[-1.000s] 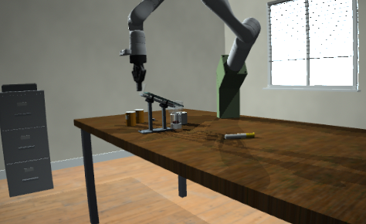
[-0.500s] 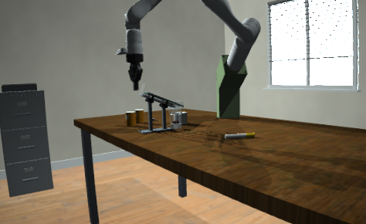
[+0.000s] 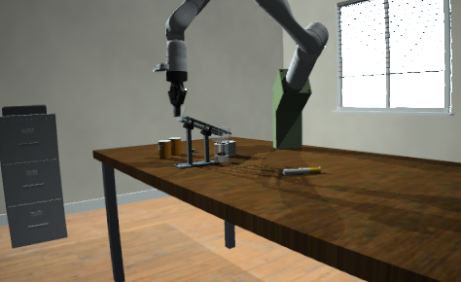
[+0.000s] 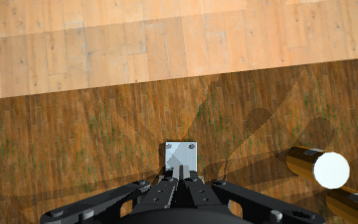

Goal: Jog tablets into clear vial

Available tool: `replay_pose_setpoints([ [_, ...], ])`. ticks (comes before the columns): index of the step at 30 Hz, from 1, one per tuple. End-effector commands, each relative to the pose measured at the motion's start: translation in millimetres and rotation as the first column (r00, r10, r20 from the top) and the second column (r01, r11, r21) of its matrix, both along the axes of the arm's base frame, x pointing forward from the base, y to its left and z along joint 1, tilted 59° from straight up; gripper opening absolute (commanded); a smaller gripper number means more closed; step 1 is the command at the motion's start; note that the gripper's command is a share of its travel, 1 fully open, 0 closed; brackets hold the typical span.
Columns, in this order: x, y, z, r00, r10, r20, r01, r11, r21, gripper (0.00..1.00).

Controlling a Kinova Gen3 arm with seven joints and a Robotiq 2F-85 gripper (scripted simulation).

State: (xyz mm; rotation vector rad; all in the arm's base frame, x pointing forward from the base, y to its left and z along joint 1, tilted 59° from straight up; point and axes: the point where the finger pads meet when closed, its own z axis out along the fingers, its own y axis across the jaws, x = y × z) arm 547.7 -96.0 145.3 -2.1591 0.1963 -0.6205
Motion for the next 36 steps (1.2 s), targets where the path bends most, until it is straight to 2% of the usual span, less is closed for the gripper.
replay_pose_setpoints([
  [1,-11.2,7.0,-6.9,1.000,0.020,-0.017,-0.020,1.000,0.004,0.00],
  [6,-7.9,4.0,-4.4,1.000,0.020,-0.017,-0.020,1.000,0.004,0.00],
  [15,14.3,-16.1,13.7,1.000,0.020,-0.017,-0.020,1.000,0.004,0.00],
  [36,14.8,-16.6,14.1,1.000,0.020,-0.017,-0.020,1.000,0.004,0.00],
])
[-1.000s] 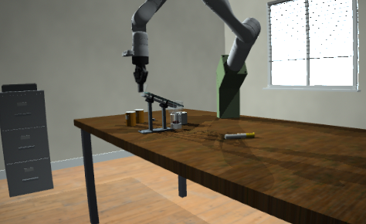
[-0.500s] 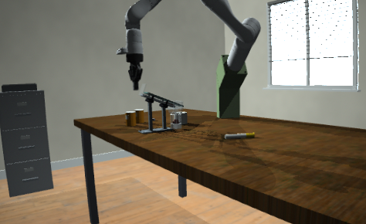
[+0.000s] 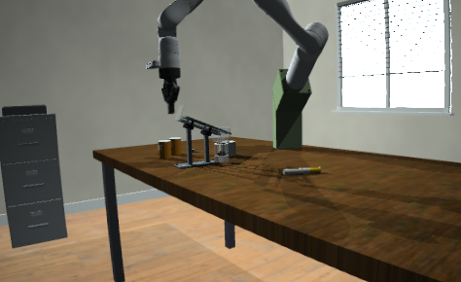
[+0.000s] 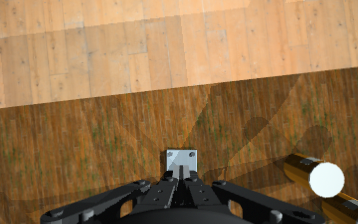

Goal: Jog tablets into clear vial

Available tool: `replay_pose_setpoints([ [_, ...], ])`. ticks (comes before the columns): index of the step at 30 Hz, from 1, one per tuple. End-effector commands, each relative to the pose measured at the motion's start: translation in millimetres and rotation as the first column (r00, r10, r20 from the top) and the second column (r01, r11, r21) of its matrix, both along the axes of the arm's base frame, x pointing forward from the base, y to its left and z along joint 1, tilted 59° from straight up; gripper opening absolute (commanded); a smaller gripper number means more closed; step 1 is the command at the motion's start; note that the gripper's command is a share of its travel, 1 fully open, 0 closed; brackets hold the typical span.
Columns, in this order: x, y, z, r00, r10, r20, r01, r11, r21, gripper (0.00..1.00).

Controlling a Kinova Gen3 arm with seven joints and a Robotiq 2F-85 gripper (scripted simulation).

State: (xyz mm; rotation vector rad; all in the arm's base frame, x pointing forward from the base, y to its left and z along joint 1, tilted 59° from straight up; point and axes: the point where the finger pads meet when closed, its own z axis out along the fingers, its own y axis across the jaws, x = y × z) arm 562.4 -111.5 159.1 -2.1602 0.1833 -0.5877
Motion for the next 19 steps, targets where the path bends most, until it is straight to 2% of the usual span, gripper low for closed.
replay_pose_setpoints([
  [1,0.0,-1.1,0.3,1.000,-0.002,0.001,0.002,1.000,-0.001,0.00],
  [9,-1.4,-3.4,2.0,1.000,-0.002,0.001,0.002,1.000,-0.001,0.00],
  [19,-12.6,-20.2,14.1,1.000,-0.002,0.001,0.002,1.000,-0.001,0.00],
])
